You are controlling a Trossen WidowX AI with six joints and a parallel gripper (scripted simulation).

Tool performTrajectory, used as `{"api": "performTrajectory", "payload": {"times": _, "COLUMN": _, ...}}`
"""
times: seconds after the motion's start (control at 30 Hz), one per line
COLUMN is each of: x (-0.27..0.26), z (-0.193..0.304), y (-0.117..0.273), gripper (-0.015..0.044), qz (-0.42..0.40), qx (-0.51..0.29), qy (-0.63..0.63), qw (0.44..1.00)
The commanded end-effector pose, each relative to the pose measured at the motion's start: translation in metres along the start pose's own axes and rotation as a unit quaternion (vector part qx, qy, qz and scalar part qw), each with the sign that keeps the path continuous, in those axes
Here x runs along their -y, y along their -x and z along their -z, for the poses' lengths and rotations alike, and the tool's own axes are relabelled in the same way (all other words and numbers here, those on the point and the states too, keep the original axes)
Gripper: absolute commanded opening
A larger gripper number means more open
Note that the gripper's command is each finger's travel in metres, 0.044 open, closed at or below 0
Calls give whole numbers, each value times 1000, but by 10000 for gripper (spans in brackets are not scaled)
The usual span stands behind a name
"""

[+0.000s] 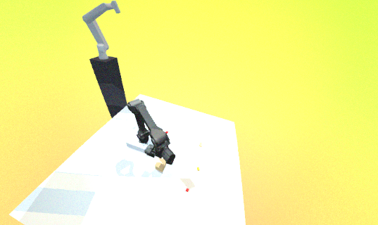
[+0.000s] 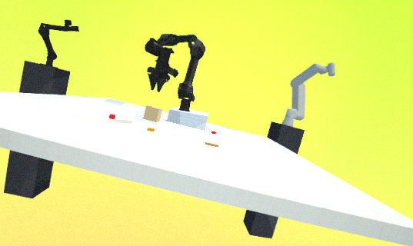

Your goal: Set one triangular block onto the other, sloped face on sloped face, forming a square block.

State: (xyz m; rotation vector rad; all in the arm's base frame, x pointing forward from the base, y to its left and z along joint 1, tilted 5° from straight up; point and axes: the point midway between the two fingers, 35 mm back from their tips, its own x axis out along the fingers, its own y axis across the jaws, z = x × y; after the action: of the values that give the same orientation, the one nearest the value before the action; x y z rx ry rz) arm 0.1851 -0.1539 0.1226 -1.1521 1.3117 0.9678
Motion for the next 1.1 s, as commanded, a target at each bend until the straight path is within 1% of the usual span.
{"api": "performTrajectory", "payload": {"times": 0.0, "x": -3, "z": -2, "y": 9, "gripper": 440, "qz": -2, "qx": 0, "qy": -2, "qw": 1000}}
{"api": "performTrajectory", "payload": {"times": 0.07, "x": -2, "z": -1, "y": 2, "gripper": 440, "qz": -3, "qx": 2, "qy": 0, "qw": 1000}}
{"api": "performTrajectory", "payload": {"times": 1.07, "x": -2, "z": -1, "y": 2, "gripper": 440, "qz": -3, "qx": 2, "qy": 0, "qw": 1000}}
